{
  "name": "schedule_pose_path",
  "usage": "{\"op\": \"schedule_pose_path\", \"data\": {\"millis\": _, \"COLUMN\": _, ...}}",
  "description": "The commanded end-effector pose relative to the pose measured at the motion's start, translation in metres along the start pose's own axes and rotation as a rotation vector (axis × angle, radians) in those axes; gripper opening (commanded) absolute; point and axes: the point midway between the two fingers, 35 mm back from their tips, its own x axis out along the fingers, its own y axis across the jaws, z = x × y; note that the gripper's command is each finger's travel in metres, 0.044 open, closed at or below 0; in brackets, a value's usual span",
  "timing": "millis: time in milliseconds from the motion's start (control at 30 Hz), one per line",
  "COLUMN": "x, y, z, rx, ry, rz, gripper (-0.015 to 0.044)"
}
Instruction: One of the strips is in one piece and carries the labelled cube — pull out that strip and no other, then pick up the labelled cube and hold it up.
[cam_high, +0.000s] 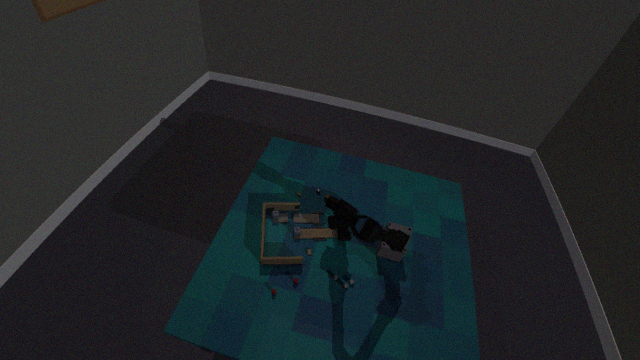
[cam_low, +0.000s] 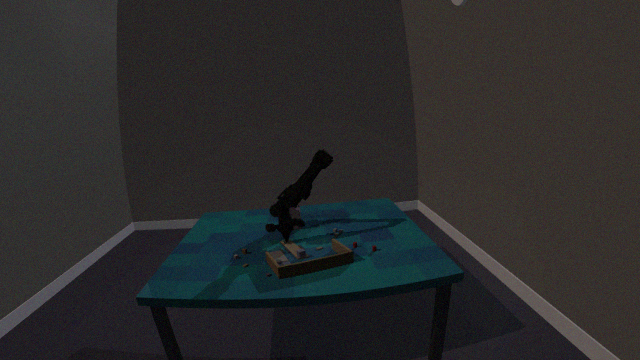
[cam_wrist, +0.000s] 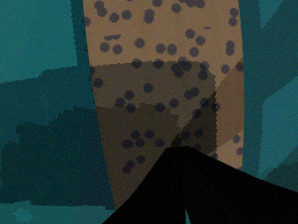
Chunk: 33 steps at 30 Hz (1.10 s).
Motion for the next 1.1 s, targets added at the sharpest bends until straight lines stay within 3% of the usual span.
{"op": "schedule_pose_path", "data": {"millis": 0, "x": 0.003, "y": 0.002, "z": -0.012, "rx": 0.001, "ry": 0.022, "rz": -0.001, "gripper": 0.0}}
{"op": "schedule_pose_path", "data": {"millis": 1067, "x": 0.002, "y": 0.001, "z": -0.063, "rx": 0.003, "ry": 0.024, "rz": -0.002, "gripper": 0.0}}
